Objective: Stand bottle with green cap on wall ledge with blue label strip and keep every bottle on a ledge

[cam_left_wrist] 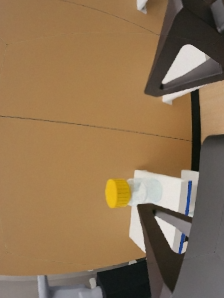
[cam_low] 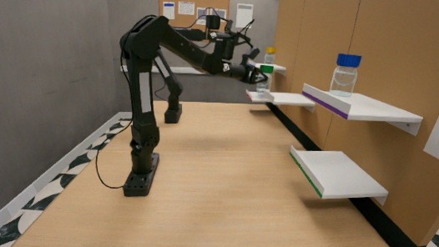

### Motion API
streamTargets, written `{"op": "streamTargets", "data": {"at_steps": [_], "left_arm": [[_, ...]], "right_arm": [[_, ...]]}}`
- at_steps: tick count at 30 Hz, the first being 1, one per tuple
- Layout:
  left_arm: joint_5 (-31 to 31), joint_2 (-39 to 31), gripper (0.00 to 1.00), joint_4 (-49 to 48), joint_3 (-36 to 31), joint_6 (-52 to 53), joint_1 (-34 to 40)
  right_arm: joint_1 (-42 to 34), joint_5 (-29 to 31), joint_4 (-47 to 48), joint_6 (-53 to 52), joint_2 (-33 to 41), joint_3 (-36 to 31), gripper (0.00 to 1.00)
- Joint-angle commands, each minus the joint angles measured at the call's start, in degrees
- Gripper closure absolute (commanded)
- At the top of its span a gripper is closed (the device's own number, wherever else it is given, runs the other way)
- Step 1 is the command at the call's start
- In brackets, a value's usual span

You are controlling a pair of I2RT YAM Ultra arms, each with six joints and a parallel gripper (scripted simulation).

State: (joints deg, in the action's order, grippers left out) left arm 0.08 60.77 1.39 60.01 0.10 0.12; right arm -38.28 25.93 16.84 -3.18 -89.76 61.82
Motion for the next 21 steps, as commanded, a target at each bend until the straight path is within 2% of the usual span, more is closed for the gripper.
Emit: {"op": "streamTargets", "data": {"at_steps": [1, 10, 21], "left_arm": [[-0.3, -1.4, 0.00, -1.5, 0.1, -0.3, -0.3], [-0.3, -1.4, 0.00, -1.5, 0.1, -0.3, -0.3], [-0.3, -1.4, 0.00, -1.5, 0.1, -0.3, -0.3]], "right_arm": [[-0.1, -0.2, -0.9, 0.8, 3.2, 3.1, 0.49], [-0.1, -0.8, -1.1, 0.7, 3.7, 4.4, 0.49], [2.0, -3.2, 1.6, 1.0, -2.0, 8.3, 0.49]]}}
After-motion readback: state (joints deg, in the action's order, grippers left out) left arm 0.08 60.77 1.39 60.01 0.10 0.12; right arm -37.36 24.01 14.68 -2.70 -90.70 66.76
